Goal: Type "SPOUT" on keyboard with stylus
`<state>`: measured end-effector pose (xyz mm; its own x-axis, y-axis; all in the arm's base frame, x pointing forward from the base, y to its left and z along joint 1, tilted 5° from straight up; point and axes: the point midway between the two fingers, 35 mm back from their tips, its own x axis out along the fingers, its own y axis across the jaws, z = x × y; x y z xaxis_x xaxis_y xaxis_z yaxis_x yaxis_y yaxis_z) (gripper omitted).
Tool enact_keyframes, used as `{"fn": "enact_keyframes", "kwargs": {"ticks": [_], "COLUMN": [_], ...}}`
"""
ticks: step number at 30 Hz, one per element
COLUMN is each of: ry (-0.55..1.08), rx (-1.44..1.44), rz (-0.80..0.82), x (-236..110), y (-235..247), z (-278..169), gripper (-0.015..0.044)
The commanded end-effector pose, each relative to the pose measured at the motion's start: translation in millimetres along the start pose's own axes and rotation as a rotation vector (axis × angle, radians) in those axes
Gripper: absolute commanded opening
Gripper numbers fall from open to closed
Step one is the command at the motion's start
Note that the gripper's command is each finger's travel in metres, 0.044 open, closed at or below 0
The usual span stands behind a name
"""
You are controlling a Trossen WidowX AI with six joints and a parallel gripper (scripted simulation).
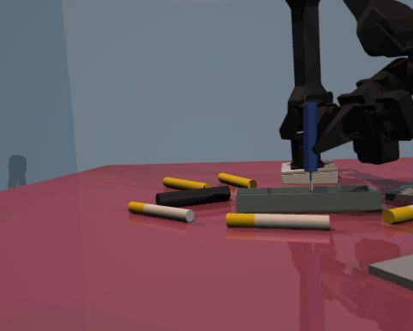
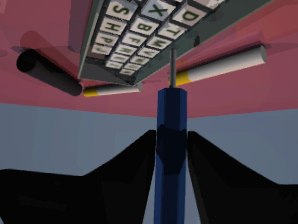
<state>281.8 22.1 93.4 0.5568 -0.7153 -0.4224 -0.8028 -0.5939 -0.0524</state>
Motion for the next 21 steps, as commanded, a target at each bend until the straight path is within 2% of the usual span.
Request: {"fn": "enact_keyframes", "kwargs": {"ticks": [1,21], "ry": [-0.001,-0.001], "rx": [-0.006,-0.006], "rz": [0.001,0.001], "x": [1.6,5.1], "y": [0.3,0.4], "z": [2.9,9.1], "gripper": [0.0081,0.0081]}}
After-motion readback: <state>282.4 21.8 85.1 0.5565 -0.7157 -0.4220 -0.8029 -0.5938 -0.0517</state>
